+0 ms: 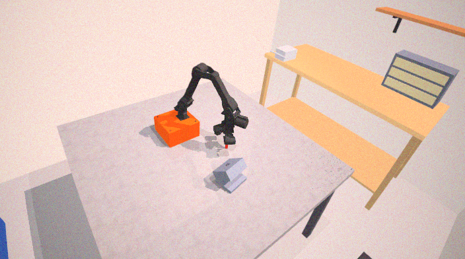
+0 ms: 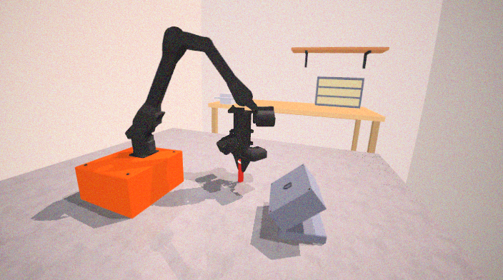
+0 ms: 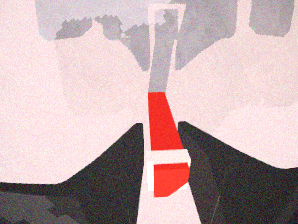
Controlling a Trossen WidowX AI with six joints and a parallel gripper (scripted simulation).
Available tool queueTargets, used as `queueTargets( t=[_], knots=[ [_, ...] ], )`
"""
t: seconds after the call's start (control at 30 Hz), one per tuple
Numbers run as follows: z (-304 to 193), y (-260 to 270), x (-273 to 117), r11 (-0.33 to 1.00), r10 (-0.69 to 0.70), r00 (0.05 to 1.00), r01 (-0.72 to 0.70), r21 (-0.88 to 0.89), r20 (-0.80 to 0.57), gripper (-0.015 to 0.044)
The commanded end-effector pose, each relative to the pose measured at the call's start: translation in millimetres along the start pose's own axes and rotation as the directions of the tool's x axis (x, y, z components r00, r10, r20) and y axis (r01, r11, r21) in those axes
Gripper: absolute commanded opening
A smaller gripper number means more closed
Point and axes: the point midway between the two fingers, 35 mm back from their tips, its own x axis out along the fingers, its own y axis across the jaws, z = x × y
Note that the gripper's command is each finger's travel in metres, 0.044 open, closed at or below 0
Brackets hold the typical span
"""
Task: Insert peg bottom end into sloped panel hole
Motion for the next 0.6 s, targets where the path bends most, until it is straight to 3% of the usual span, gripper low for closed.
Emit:
queueTargets(
  t=[0.0,0.17,0.57],
  knots=[
    [-0.3,0.3,-0.5,1.0,0.001,1.0,-0.001,0.0,-0.001,0.0033],
    [-0.3,0.3,-0.5,1.0,0.001,1.0,-0.001,0.0,-0.001,0.0],
    [-0.6,0.5,-3.2,1.0,0.002,1.0,-0.002,0.0,-0.001,0.0]
  ],
)
